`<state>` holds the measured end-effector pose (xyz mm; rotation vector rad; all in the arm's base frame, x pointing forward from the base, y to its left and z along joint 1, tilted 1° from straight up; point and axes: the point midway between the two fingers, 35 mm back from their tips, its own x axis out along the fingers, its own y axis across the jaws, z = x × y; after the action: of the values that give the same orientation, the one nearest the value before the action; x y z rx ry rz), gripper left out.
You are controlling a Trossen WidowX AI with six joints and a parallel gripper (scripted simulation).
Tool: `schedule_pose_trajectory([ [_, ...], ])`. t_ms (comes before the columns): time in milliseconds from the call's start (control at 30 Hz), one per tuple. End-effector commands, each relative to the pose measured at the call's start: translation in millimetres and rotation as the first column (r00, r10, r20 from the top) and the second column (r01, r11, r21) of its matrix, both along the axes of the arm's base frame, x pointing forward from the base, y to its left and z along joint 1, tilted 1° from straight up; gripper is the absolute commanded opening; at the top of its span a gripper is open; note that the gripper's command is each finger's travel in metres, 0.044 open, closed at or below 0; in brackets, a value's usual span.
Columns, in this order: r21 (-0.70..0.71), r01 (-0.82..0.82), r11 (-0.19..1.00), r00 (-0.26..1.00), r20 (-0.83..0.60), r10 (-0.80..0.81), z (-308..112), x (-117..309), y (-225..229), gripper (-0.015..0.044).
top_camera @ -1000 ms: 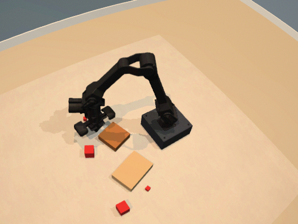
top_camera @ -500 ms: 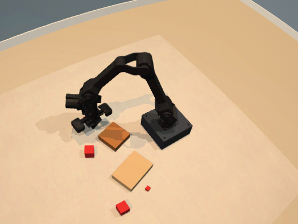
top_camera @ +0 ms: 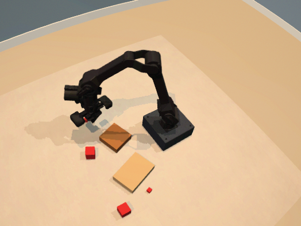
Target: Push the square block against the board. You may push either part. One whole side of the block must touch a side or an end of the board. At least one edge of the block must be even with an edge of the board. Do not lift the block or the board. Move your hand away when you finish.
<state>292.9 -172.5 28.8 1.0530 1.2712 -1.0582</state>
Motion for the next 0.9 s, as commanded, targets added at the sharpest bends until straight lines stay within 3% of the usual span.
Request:
schedule_pose_trajectory([
  [0,-0.001,-0.079,0.997,0.997,-0.002,0.079,2,-8,3,0.0],
  [400,-0.001,-0.473,0.881,0.881,-0.014,0.473,7,-41,15,0.0],
  [867,0.006,-0.828,0.561,0.561,-0.025,0.828,8,-80,32,0.0],
])
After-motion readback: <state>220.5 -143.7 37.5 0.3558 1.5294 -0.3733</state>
